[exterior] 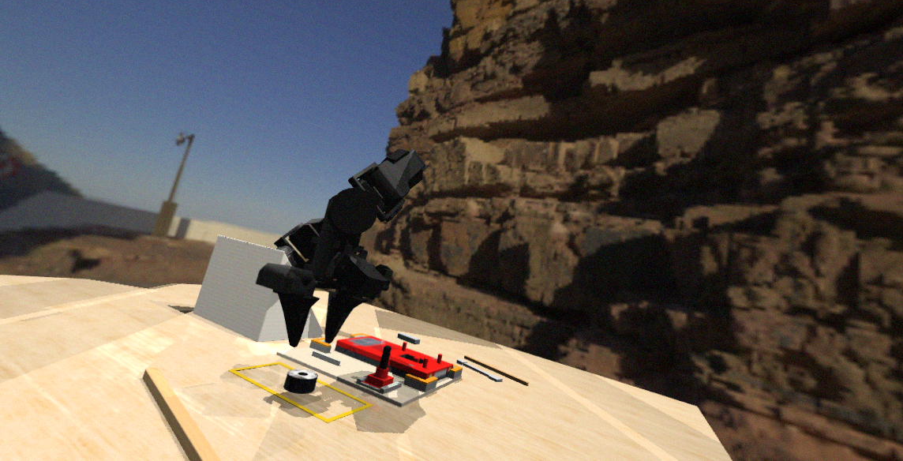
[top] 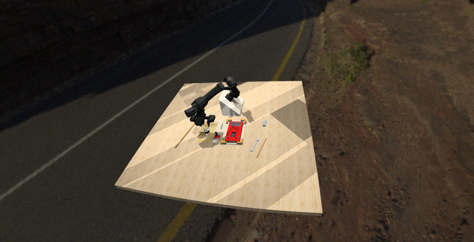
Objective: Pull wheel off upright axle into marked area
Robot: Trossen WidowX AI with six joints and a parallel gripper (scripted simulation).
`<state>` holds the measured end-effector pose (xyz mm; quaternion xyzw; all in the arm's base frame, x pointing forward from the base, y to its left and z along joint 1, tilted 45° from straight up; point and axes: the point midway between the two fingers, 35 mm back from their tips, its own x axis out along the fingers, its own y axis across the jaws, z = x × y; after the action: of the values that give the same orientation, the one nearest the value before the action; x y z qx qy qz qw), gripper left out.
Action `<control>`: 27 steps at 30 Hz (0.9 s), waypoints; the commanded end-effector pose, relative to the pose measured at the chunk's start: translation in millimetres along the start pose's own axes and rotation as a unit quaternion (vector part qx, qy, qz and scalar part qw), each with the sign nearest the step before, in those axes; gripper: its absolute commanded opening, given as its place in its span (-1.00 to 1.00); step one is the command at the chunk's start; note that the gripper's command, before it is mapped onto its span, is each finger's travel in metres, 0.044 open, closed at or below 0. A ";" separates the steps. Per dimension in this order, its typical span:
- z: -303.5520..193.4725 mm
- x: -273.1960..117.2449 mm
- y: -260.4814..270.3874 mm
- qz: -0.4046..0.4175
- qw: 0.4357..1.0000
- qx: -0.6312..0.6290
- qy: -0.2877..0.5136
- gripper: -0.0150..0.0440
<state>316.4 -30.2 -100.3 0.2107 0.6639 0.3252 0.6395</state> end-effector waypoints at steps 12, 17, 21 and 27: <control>-76.3 -55.7 31.8 -0.001 1.000 -0.001 0.003 1.00; -81.8 -58.1 34.6 -0.001 1.000 -0.001 0.004 1.00; -81.8 -58.1 34.6 -0.001 1.000 -0.001 0.004 1.00; -81.8 -58.1 34.6 -0.001 1.000 -0.001 0.004 1.00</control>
<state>238.1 -60.1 -37.3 0.2095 0.6651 0.3245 0.6391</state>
